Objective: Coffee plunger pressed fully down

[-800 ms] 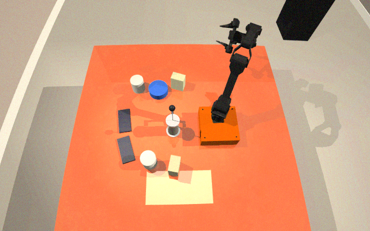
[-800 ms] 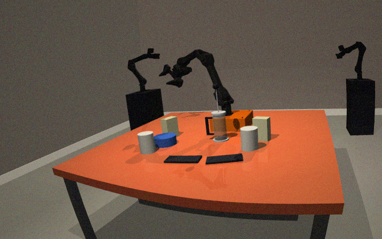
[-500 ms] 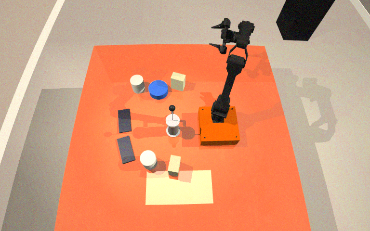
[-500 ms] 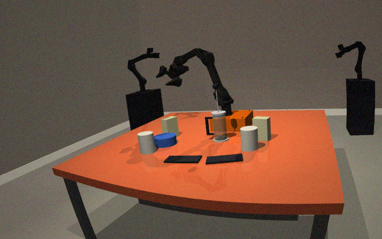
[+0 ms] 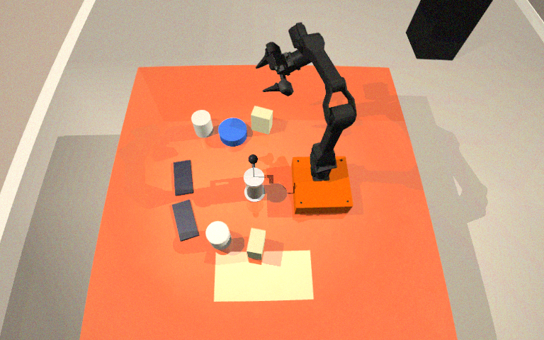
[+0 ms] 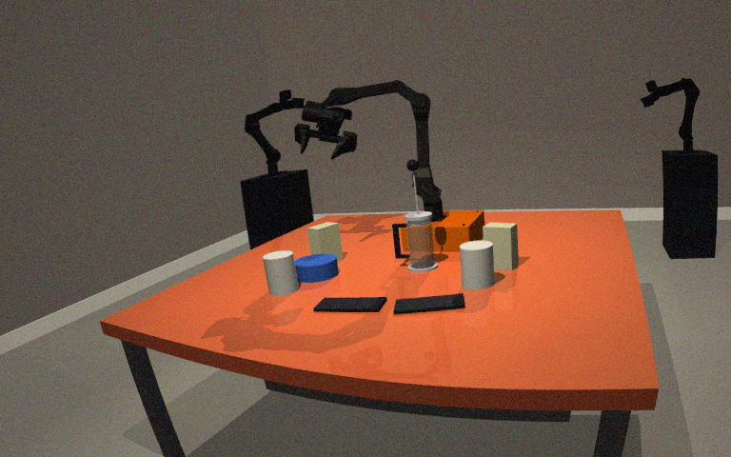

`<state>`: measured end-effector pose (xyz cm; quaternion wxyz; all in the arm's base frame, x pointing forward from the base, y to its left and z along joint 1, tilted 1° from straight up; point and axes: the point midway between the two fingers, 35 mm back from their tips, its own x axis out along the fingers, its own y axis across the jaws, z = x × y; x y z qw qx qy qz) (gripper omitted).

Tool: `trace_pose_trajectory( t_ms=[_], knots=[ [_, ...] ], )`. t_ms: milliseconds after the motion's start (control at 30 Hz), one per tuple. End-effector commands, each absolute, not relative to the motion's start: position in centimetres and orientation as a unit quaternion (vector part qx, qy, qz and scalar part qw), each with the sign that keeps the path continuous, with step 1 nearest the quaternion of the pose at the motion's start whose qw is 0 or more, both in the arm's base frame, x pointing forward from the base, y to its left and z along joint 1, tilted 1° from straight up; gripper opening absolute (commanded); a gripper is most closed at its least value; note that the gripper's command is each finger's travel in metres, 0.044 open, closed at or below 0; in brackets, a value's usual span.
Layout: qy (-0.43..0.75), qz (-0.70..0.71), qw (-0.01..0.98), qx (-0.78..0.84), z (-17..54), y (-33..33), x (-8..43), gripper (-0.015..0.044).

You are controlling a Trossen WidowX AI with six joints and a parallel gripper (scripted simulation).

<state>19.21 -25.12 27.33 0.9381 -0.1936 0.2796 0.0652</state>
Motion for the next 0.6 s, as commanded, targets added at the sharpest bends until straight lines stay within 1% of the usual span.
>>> trace_pose_trajectory(
  t_ms=[0,133,267,567],
  knots=[
    [0.307,0.084,0.931,-0.178,27.5,-21.3,21.5,0.044],
    [0.335,0.099,0.922,-0.168,27.6,-16.7,23.5,0.044],
    [0.352,0.099,0.917,-0.161,27.8,-12.3,24.4,0.044],
    [0.34,0.083,0.927,-0.136,28.7,-3.6,23.7,0.044]
  ],
)
